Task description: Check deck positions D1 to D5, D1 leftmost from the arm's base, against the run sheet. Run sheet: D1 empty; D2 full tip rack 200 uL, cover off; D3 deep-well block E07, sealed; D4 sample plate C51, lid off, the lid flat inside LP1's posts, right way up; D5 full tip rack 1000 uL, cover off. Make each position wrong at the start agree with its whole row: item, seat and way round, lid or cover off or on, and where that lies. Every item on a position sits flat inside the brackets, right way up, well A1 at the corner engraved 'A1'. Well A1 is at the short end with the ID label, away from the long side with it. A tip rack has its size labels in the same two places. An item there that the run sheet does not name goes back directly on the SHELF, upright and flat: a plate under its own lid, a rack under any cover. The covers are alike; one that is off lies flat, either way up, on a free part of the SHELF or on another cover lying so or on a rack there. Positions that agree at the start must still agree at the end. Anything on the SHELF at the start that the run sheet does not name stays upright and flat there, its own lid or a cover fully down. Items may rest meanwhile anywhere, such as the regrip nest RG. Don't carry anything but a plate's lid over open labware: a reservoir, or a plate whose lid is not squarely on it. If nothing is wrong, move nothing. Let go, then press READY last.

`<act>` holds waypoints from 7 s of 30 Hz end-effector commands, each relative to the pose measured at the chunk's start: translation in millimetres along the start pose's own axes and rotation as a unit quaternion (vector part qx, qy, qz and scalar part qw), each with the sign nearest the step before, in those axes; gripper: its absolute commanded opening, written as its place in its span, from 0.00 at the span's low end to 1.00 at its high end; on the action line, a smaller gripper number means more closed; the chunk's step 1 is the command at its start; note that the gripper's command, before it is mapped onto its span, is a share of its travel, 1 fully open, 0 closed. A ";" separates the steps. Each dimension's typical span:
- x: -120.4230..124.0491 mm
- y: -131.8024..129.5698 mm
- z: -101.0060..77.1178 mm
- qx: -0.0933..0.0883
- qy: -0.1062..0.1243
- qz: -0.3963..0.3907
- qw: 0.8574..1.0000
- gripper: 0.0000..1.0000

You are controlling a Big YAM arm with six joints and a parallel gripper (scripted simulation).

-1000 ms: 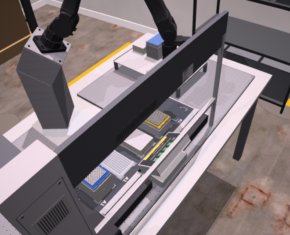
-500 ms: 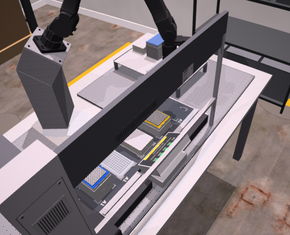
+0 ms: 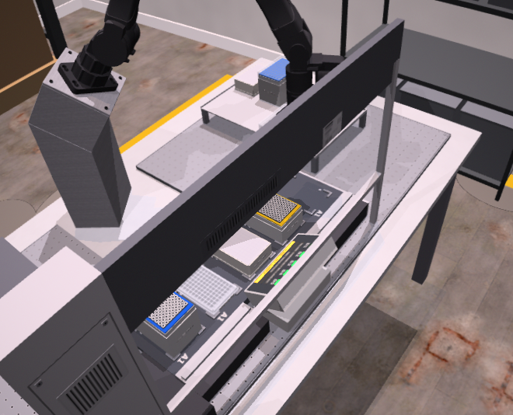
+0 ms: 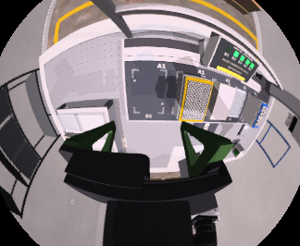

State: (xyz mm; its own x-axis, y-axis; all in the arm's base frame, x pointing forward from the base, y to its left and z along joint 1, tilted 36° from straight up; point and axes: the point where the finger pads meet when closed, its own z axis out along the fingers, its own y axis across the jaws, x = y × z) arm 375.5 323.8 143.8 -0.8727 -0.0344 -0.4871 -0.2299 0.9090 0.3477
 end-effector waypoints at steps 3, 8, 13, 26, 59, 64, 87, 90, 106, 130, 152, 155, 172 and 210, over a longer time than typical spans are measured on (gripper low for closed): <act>-9.9 -0.6 -19.7 -0.002 -0.009 0.013 1.000 1.00; -8.3 0.3 -38.3 -0.003 -0.009 0.012 1.000 1.00; -13.8 1.8 -57.5 -0.005 -0.015 0.010 1.000 1.00; -23.8 10.9 -101.6 -0.013 -0.025 0.001 1.000 1.00; 41.6 -75.0 -99.1 -0.004 -0.017 0.003 1.000 1.00; 56.0 -95.9 -98.4 -0.003 -0.016 0.003 1.000 1.00; 113.2 -177.4 -93.0 0.003 -0.007 0.004 1.000 1.00; 119.1 -188.5 -96.2 0.002 -0.014 0.001 1.000 1.00; 163.8 -249.1 -92.1 0.005 -0.002 0.005 1.000 1.00; 153.9 -245.6 -96.3 0.002 -0.011 0.190 0.982 0.00; 154.1 -245.7 -96.2 0.000 -0.011 0.381 0.925 0.00; 154.1 -245.6 -96.2 0.000 -0.011 0.381 0.925 0.00; 154.4 -245.8 -96.1 -0.001 -0.011 0.515 0.857 0.00; 147.7 -289.2 -98.6 -0.003 -0.018 0.700 0.714 0.00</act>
State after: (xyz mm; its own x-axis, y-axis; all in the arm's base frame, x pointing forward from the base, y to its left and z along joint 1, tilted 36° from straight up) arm 252.9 32.8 43.2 -0.2061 0.9083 0.3641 0.8803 0.0096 0.4742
